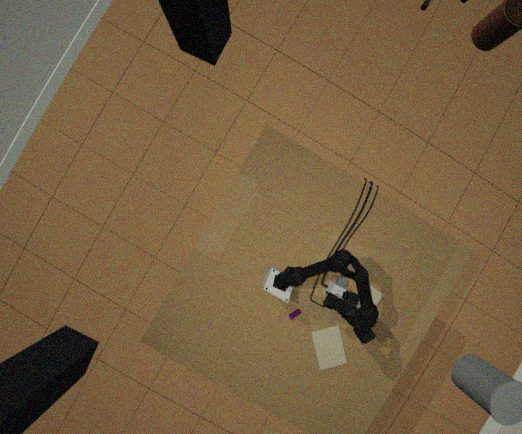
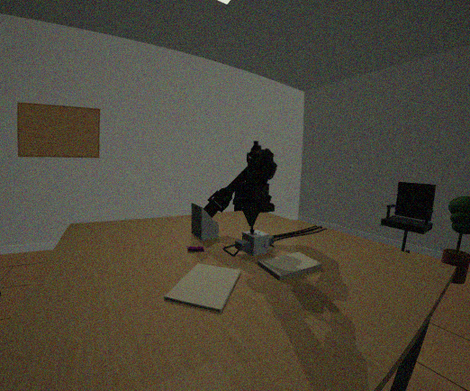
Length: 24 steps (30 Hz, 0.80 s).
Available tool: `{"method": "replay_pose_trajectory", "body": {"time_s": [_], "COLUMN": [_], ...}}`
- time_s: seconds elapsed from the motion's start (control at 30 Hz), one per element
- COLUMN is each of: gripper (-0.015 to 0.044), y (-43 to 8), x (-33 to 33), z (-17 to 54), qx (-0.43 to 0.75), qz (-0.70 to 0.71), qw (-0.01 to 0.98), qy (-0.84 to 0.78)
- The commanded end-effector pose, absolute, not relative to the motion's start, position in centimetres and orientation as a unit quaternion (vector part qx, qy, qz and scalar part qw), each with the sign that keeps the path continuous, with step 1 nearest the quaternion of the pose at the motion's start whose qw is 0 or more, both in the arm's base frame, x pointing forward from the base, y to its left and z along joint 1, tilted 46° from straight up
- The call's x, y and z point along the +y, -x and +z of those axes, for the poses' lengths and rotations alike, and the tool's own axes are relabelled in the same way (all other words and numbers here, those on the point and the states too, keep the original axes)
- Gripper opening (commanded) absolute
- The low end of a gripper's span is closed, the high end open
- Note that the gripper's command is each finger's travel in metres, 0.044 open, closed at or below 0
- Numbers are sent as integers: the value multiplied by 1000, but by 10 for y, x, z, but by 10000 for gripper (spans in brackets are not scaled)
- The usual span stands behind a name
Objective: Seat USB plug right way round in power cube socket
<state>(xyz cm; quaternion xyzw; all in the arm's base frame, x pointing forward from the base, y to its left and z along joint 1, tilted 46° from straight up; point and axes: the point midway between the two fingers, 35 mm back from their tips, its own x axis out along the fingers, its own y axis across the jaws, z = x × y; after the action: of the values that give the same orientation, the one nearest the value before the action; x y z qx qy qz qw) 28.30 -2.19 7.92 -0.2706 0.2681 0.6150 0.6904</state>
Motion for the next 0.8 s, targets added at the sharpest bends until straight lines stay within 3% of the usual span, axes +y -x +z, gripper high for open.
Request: {"method": "replay_pose_trajectory", "body": {"time_s": [0.0, 0.77], "gripper": [0, 0], "y": [-283, -281], "x": [-24, -34], "z": [81, 91], "qx": [267, 267], "qz": [616, 616], "qw": [689, 689], "qy": [272, 272]}}
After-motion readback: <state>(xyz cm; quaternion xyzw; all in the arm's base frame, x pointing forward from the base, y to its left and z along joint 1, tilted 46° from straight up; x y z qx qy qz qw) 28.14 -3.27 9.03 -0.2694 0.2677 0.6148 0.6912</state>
